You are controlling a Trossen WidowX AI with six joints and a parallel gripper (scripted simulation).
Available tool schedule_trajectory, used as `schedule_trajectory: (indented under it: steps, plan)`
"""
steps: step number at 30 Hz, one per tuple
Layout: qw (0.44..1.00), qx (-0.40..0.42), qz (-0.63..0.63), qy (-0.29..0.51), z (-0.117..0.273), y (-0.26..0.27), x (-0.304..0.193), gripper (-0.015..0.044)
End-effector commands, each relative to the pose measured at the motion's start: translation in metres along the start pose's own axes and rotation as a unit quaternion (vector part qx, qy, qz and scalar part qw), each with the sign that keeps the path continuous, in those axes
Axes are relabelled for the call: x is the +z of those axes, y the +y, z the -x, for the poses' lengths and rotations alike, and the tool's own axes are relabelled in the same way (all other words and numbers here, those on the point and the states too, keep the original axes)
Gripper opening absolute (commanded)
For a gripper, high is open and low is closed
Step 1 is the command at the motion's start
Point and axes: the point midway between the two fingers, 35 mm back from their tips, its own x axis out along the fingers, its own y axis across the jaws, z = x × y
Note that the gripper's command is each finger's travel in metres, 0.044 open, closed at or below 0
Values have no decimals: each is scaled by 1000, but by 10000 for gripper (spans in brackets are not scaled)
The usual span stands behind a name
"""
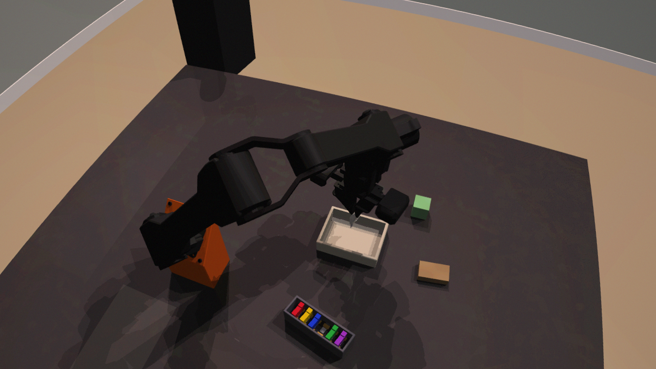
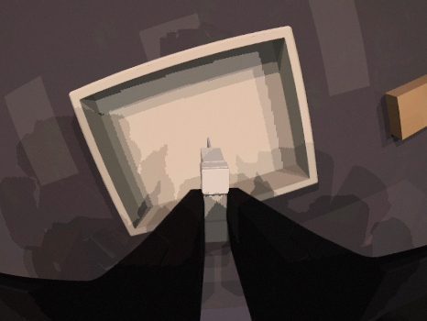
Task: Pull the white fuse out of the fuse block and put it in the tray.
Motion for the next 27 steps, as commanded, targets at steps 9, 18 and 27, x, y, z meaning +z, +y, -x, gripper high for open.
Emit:
schedule_trajectory:
  steps: [9, 18, 27]
  plan:
    - [1000, 2, -5, 0, -19, 0, 2, 0]
    - [1000, 2, -5, 1, -33, 0, 1, 0]
    - [1000, 2, -8, -2, -37, 0, 2, 26]
